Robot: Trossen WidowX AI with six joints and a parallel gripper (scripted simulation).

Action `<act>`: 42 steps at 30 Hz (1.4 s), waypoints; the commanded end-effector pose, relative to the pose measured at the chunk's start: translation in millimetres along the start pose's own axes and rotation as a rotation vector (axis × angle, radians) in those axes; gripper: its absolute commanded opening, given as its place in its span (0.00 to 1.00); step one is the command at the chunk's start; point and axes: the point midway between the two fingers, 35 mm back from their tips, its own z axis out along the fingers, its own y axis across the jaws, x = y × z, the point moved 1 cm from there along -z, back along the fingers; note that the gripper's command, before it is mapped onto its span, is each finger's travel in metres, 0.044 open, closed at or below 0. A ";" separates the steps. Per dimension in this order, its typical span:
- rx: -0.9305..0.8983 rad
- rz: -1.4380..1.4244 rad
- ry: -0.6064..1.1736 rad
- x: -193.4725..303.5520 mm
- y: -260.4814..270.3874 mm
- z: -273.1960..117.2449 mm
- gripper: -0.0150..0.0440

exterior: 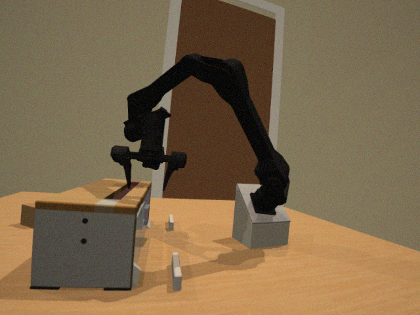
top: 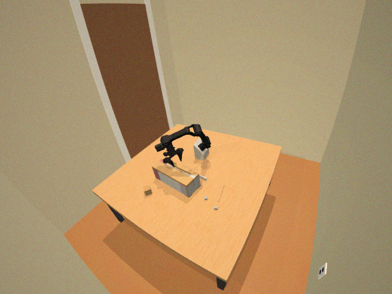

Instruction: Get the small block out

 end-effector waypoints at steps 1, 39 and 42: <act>0.001 0.006 0.004 -1.2 -1.2 7.8 0.93; 0.006 0.002 0.007 11.2 -7.6 45.7 0.93; 0.006 0.002 0.007 16.0 -7.5 47.4 0.93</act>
